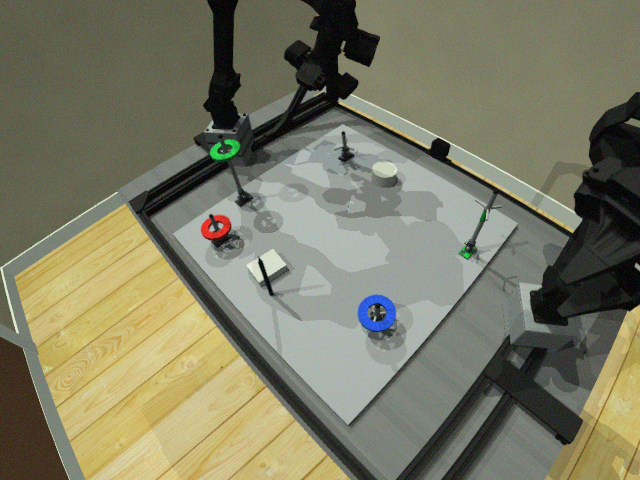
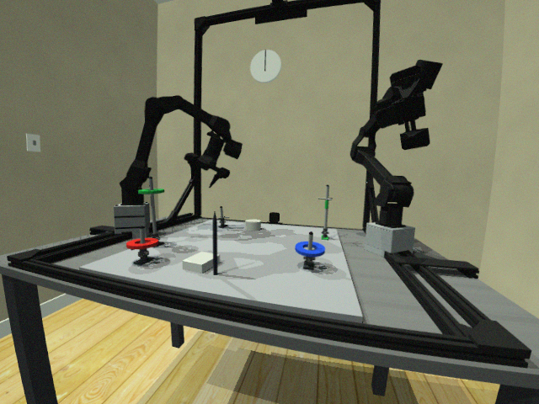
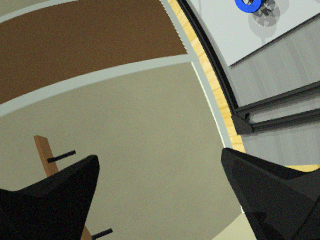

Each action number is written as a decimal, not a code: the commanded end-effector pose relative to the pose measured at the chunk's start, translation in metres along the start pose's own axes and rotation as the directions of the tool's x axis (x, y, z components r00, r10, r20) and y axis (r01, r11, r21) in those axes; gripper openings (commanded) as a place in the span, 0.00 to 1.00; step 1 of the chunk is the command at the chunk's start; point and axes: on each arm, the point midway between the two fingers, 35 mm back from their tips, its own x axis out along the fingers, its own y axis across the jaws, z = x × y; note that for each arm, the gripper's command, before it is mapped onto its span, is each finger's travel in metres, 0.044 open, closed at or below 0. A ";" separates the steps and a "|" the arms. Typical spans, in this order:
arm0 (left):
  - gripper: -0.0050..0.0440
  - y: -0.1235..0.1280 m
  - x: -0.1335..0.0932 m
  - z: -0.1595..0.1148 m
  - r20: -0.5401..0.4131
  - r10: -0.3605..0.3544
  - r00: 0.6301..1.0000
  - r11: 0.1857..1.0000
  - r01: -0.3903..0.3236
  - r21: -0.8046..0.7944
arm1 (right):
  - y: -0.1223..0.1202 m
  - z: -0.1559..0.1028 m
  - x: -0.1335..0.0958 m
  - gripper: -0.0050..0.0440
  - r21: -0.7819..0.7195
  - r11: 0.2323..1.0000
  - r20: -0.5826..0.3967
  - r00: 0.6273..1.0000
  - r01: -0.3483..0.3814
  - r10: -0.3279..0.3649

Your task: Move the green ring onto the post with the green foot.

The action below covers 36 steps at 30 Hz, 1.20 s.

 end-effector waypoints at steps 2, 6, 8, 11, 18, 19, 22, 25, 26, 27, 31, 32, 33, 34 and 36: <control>0.92 0.000 0.000 0.000 0.000 0.000 1.000 1.000 0.000 0.000 | 0.000 0.000 0.000 0.92 0.000 1.000 0.000 1.000 0.000 0.000; 0.92 0.000 0.000 0.000 0.000 0.000 1.000 1.000 0.000 0.000 | 0.000 0.000 0.000 0.92 0.000 1.000 0.000 1.000 0.000 0.000; 0.92 0.000 0.000 0.000 0.000 0.000 1.000 1.000 0.000 0.000 | 0.000 0.000 0.000 0.92 0.000 1.000 0.000 1.000 0.000 0.000; 0.92 0.000 0.000 0.000 0.000 0.000 1.000 1.000 0.000 0.000 | 0.000 0.000 0.000 0.92 0.000 1.000 0.000 1.000 0.000 0.000; 0.92 0.001 0.001 0.000 0.002 0.002 1.000 1.000 -0.002 -0.007 | 0.000 0.000 0.000 0.92 -0.008 1.000 0.002 1.000 -0.002 0.002; 0.92 0.002 0.004 0.000 0.008 0.008 1.000 1.000 -0.008 -0.028 | -0.002 -0.001 0.001 0.92 -0.033 0.999 0.009 1.000 -0.008 0.008; 0.92 0.014 0.020 0.004 0.046 0.047 0.998 0.987 -0.039 -0.154 | -0.009 -0.003 0.005 0.92 -0.175 0.984 0.044 0.998 -0.037 0.046; 0.92 0.027 0.038 0.013 0.090 0.095 0.991 0.957 -0.067 -0.281 | -0.017 -0.004 0.010 0.92 -0.322 0.945 0.077 0.993 -0.058 0.087; 0.92 0.031 0.042 0.016 0.103 0.110 0.988 0.944 -0.072 -0.321 | -0.019 -0.005 0.011 0.92 -0.362 0.930 0.086 0.991 -0.062 0.100; 0.92 0.035 0.047 0.020 0.117 0.126 0.985 0.929 -0.076 -0.362 | -0.021 -0.005 0.012 0.92 -0.401 0.914 0.094 0.989 -0.065 0.112; 0.92 0.052 0.063 0.041 0.175 0.191 0.966 0.848 -0.073 -0.525 | -0.029 -0.006 0.017 0.92 -0.551 0.832 0.123 0.979 -0.069 0.163; 0.92 0.056 0.066 0.047 0.191 0.208 0.959 0.822 -0.066 -0.565 | -0.031 -0.006 0.018 0.92 -0.586 0.807 0.129 0.976 -0.068 0.176; 0.92 0.056 0.066 0.047 0.191 0.208 0.959 0.822 -0.066 -0.565 | -0.031 -0.006 0.018 0.92 -0.586 0.807 0.129 0.976 -0.068 0.176; 0.92 0.056 0.066 0.047 0.191 0.208 0.959 0.822 -0.066 -0.565 | -0.031 -0.006 0.018 0.92 -0.586 0.807 0.129 0.976 -0.068 0.176; 0.92 0.065 0.072 0.063 0.226 0.247 0.942 0.751 -0.039 -0.659 | -0.036 -0.007 0.021 0.92 -0.659 0.749 0.142 0.968 -0.062 0.205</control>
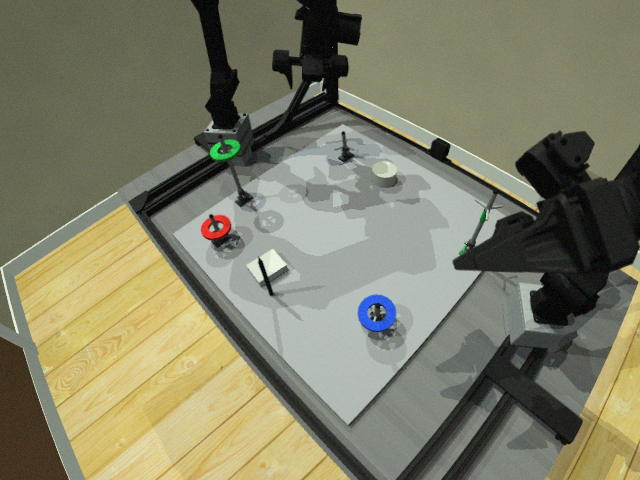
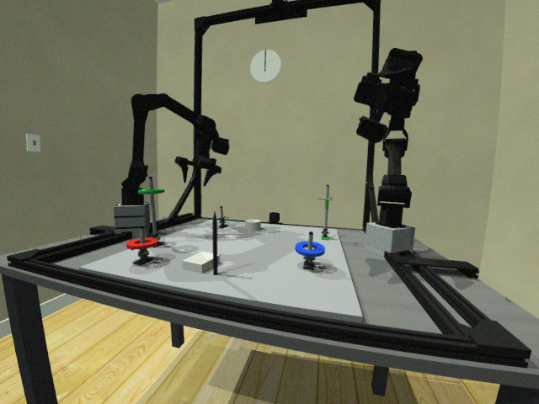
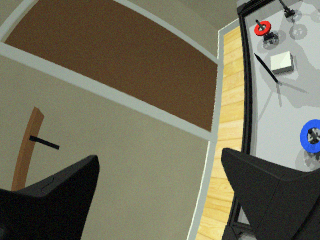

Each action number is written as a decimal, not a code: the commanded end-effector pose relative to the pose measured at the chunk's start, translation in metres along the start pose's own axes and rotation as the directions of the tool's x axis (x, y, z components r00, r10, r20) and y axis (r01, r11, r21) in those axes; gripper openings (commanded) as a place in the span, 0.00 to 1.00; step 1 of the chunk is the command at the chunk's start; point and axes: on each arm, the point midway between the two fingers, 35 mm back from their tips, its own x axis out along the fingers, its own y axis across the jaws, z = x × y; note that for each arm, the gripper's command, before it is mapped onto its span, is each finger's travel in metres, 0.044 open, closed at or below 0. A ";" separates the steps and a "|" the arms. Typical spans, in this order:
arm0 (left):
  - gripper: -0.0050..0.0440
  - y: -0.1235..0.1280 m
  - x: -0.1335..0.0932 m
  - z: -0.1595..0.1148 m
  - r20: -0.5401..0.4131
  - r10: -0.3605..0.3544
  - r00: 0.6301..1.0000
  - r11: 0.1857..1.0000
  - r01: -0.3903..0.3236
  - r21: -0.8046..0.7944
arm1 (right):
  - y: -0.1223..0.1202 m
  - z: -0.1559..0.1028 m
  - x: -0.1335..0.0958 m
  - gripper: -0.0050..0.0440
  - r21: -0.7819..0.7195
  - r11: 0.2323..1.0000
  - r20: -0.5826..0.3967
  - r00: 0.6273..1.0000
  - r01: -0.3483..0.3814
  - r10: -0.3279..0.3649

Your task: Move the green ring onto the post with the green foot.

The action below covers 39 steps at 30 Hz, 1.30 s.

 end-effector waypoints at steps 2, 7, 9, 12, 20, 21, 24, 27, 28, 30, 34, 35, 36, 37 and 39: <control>0.92 -0.010 0.022 0.029 0.105 0.012 0.994 0.975 0.012 -0.222 | -0.009 -0.006 0.003 0.92 -0.185 0.982 0.058 0.998 -0.027 0.038; 0.92 -0.022 0.036 0.072 0.239 0.039 0.970 0.878 0.081 -0.471 | -0.016 -0.012 0.007 0.92 -0.388 0.921 0.116 0.990 -0.034 0.085; 0.92 -0.028 0.039 0.090 0.293 0.050 0.955 0.817 0.130 -0.562 | -0.019 -0.014 0.009 0.92 -0.463 0.886 0.136 0.985 -0.031 0.105; 0.92 -0.039 0.039 0.117 0.373 0.065 0.926 0.699 0.224 -0.679 | -0.023 -0.017 0.012 0.92 -0.569 0.822 0.165 0.977 -0.020 0.137; 0.92 -0.051 0.035 0.143 0.446 0.079 0.892 0.547 0.335 -0.767 | -0.026 -0.020 0.014 0.92 -0.659 0.752 0.189 0.967 -0.003 0.170; 0.92 -0.051 0.035 0.143 0.446 0.079 0.892 0.547 0.335 -0.767 | -0.026 -0.020 0.014 0.92 -0.659 0.752 0.189 0.967 -0.003 0.170; 0.92 -0.050 0.037 0.144 0.448 0.077 0.891 0.555 0.335 -0.762 | -0.026 -0.020 0.014 0.92 -0.659 0.752 0.189 0.967 -0.003 0.170; 0.92 -0.048 0.053 0.166 0.478 0.049 0.877 0.659 0.331 -0.676 | -0.026 -0.020 0.014 0.92 -0.659 0.752 0.189 0.967 -0.003 0.170; 0.92 -0.048 0.060 0.176 0.490 0.037 0.871 0.700 0.328 -0.635 | -0.026 -0.020 0.014 0.92 -0.659 0.752 0.189 0.967 -0.003 0.170; 0.92 -0.050 0.076 0.195 0.515 0.012 0.857 0.775 0.318 -0.547 | -0.026 -0.020 0.014 0.92 -0.659 0.752 0.189 0.967 -0.003 0.170; 0.92 -0.053 0.093 0.213 0.539 -0.013 0.842 0.839 0.302 -0.452 | -0.026 -0.020 0.014 0.92 -0.659 0.752 0.189 0.967 -0.003 0.170; 0.92 -0.056 0.101 0.222 0.550 -0.025 0.835 0.868 0.291 -0.403 | -0.026 -0.020 0.014 0.92 -0.659 0.752 0.189 0.967 -0.003 0.170; 0.92 -0.060 0.110 0.231 0.562 -0.037 0.826 0.893 0.280 -0.352 | -0.026 -0.020 0.014 0.92 -0.659 0.752 0.189 0.967 -0.003 0.170; 0.92 -0.064 0.119 0.240 0.573 -0.049 0.818 0.916 0.266 -0.301 | -0.026 -0.020 0.014 0.92 -0.659 0.752 0.189 0.967 -0.003 0.170; 0.92 -0.074 0.137 0.257 0.595 -0.074 0.800 0.952 0.234 -0.197 | -0.026 -0.020 0.014 0.92 -0.659 0.752 0.189 0.967 -0.003 0.170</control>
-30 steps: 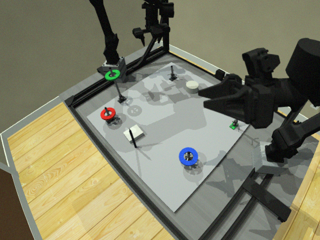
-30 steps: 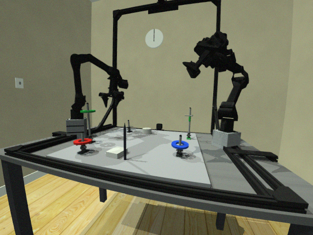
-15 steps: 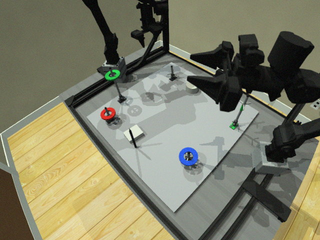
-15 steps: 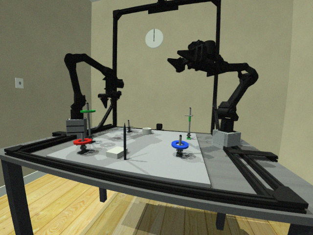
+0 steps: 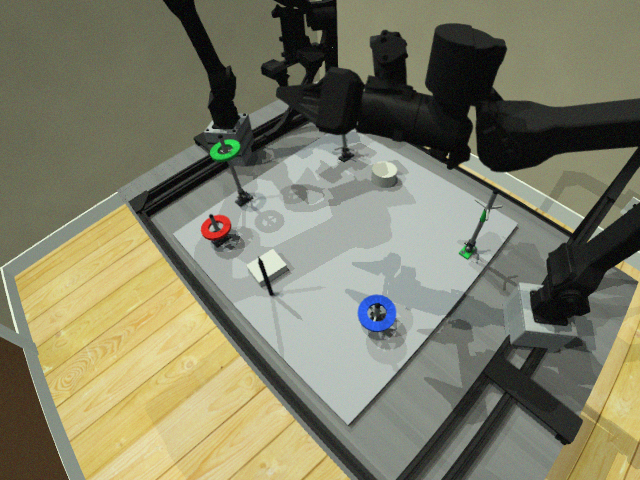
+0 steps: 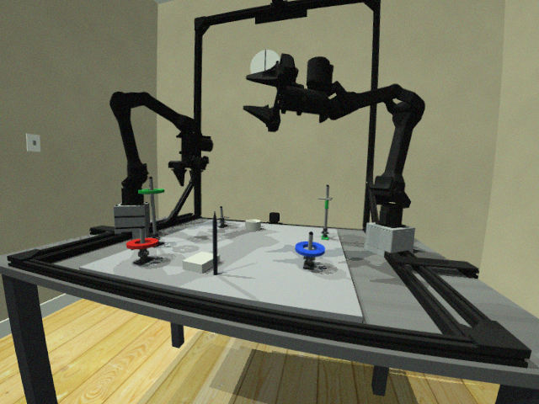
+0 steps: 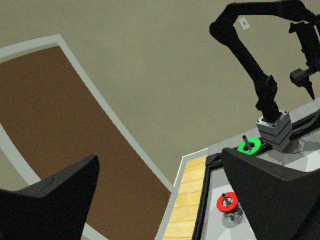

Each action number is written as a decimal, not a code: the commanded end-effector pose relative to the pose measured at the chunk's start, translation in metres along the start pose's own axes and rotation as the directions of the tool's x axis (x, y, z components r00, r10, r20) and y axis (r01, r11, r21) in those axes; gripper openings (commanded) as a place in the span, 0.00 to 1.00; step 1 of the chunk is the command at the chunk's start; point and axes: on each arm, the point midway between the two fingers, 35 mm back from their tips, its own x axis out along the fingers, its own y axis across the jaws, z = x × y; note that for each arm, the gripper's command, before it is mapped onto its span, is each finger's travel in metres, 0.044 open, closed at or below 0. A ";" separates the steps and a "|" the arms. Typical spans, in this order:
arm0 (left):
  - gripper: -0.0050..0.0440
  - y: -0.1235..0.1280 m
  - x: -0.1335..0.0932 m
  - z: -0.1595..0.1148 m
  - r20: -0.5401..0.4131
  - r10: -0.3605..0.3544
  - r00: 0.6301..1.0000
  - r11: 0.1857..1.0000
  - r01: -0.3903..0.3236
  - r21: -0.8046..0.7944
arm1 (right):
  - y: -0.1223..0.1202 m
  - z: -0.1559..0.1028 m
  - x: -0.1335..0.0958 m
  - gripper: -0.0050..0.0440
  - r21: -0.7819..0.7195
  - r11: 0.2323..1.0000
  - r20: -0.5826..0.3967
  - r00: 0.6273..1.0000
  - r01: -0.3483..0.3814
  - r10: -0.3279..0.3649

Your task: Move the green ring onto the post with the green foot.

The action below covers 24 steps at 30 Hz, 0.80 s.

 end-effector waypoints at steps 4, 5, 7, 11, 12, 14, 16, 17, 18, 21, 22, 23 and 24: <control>0.92 -0.037 0.080 -0.002 0.057 -0.122 0.991 0.935 0.096 0.340 | 0.000 0.001 0.000 0.92 -0.003 1.000 0.006 1.000 -0.001 0.001; 0.92 -0.045 0.091 -0.004 0.066 -0.141 0.988 0.914 0.104 0.391 | 0.000 0.001 0.000 0.92 -0.003 1.000 0.006 1.000 -0.001 0.001; 0.92 -0.061 0.114 -0.009 0.084 -0.178 0.980 0.864 0.115 0.490 | 0.000 0.001 0.000 0.92 -0.003 1.000 0.006 1.000 -0.001 0.001; 0.92 -0.078 0.136 -0.015 0.102 -0.215 0.971 0.804 0.117 0.583 | 0.000 0.001 0.000 0.92 -0.003 1.000 0.006 1.000 -0.001 0.001; 0.92 -0.088 0.146 -0.019 0.111 -0.234 0.966 0.771 0.114 0.626 | 0.000 0.001 0.000 0.92 -0.003 1.000 0.006 1.000 -0.001 0.001; 0.92 -0.108 0.165 -0.028 0.129 -0.270 0.954 0.699 0.102 0.707 | 0.000 0.001 0.000 0.92 -0.003 1.000 0.006 1.000 -0.001 0.001; 0.92 -0.130 0.183 -0.039 0.147 -0.306 0.941 0.621 0.080 0.780 | 0.000 0.001 0.000 0.92 -0.003 1.000 0.006 1.000 -0.001 0.001; 0.92 -0.140 0.190 -0.043 0.154 -0.321 0.935 0.588 0.068 0.806 | 0.000 0.001 0.000 0.92 -0.003 1.000 0.006 1.000 -0.001 0.001; 0.92 -0.146 0.193 -0.046 0.159 -0.329 0.931 0.567 0.060 0.821 | 0.000 0.001 0.000 0.92 -0.003 1.000 0.006 1.000 -0.001 0.001; 0.92 -0.147 0.195 -0.047 0.160 -0.332 0.929 0.560 0.058 0.826 | 0.000 0.001 0.000 0.92 -0.003 1.000 0.006 1.000 -0.001 0.001; 0.92 -0.147 0.195 -0.047 0.160 -0.332 0.929 0.560 0.058 0.826 | 0.000 0.001 0.000 0.92 -0.003 1.000 0.006 1.000 -0.001 0.001; 0.92 -0.147 0.195 -0.047 0.160 -0.332 0.929 0.560 0.058 0.826 | 0.000 0.001 0.000 0.92 -0.003 1.000 0.006 1.000 -0.001 0.001; 0.92 -0.147 0.195 -0.047 0.160 -0.332 0.929 0.560 0.058 0.826 | 0.000 0.001 0.000 0.92 -0.003 1.000 0.006 1.000 -0.001 0.001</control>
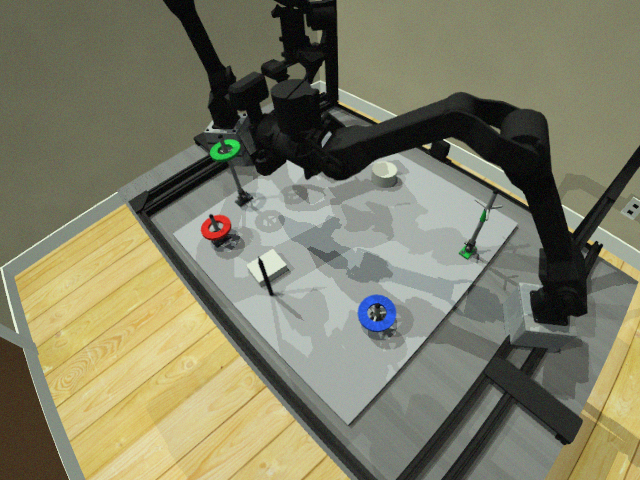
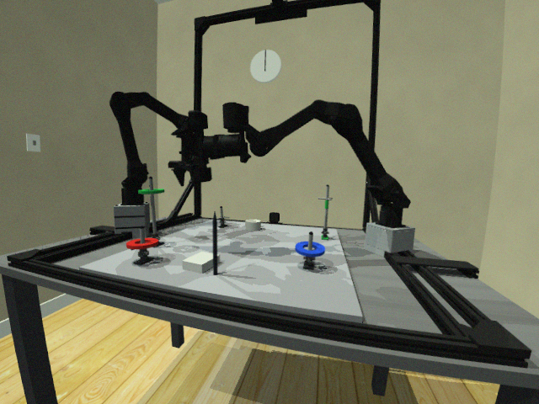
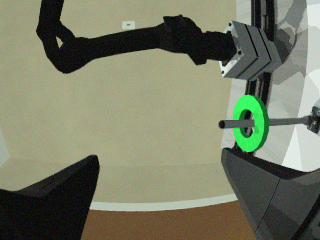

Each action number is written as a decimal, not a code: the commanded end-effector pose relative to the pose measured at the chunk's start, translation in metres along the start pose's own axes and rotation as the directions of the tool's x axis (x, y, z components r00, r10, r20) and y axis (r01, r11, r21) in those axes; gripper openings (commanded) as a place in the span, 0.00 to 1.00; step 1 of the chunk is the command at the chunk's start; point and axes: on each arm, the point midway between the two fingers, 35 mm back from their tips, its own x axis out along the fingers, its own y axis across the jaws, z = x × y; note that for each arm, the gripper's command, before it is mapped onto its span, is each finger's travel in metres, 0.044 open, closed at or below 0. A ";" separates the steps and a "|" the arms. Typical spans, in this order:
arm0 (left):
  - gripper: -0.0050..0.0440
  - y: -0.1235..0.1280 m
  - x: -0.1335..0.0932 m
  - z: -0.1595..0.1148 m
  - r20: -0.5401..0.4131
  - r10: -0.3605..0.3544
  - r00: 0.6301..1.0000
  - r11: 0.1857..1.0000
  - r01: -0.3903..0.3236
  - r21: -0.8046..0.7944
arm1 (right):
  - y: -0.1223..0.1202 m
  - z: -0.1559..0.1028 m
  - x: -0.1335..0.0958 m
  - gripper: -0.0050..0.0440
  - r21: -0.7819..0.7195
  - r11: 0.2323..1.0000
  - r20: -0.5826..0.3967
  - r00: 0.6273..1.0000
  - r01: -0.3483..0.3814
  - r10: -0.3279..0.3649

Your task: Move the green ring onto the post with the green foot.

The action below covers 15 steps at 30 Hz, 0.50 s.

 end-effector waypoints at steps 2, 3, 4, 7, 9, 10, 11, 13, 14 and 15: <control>0.92 0.012 0.003 -0.001 0.006 0.034 0.999 0.999 -0.034 0.030 | 0.000 0.001 0.000 0.92 -0.003 1.000 0.005 1.000 0.000 0.000; 0.92 0.012 0.003 -0.001 0.006 0.034 0.999 0.999 -0.034 0.030 | 0.000 0.001 0.000 0.92 -0.003 1.000 0.005 1.000 0.000 0.000; 0.92 0.008 0.004 -0.001 0.006 0.034 0.999 0.999 -0.034 0.030 | 0.000 0.001 0.000 0.92 -0.003 1.000 0.005 1.000 0.000 0.000; 0.92 -0.046 0.009 -0.006 0.006 0.034 0.999 0.999 -0.034 0.030 | 0.000 0.001 0.000 0.92 -0.003 1.000 0.005 1.000 0.000 0.000; 0.92 -0.065 0.009 -0.007 0.006 0.034 0.999 0.999 -0.034 0.030 | 0.000 0.001 0.000 0.92 -0.003 1.000 0.005 1.000 0.000 0.000; 0.92 -0.075 0.008 -0.007 0.006 0.034 0.999 0.999 -0.034 0.030 | 0.000 0.001 0.000 0.92 -0.003 1.000 0.005 1.000 0.000 0.000; 0.92 -0.080 0.008 -0.007 0.006 0.034 0.999 0.999 -0.034 0.030 | 0.000 0.001 0.000 0.92 -0.003 1.000 0.005 1.000 0.000 0.000; 0.92 -0.080 0.008 -0.007 0.006 0.034 0.999 0.999 -0.034 0.030 | 0.000 0.001 0.000 0.92 -0.003 1.000 0.005 1.000 0.000 0.000; 0.92 -0.080 0.008 -0.007 0.006 0.034 0.999 0.999 -0.034 0.030 | 0.000 0.001 0.000 0.92 -0.003 1.000 0.005 1.000 0.000 0.000; 0.92 -0.080 0.008 -0.007 0.006 0.034 0.999 0.999 -0.034 0.030 | 0.000 0.001 0.000 0.92 -0.003 1.000 0.005 1.000 0.000 0.000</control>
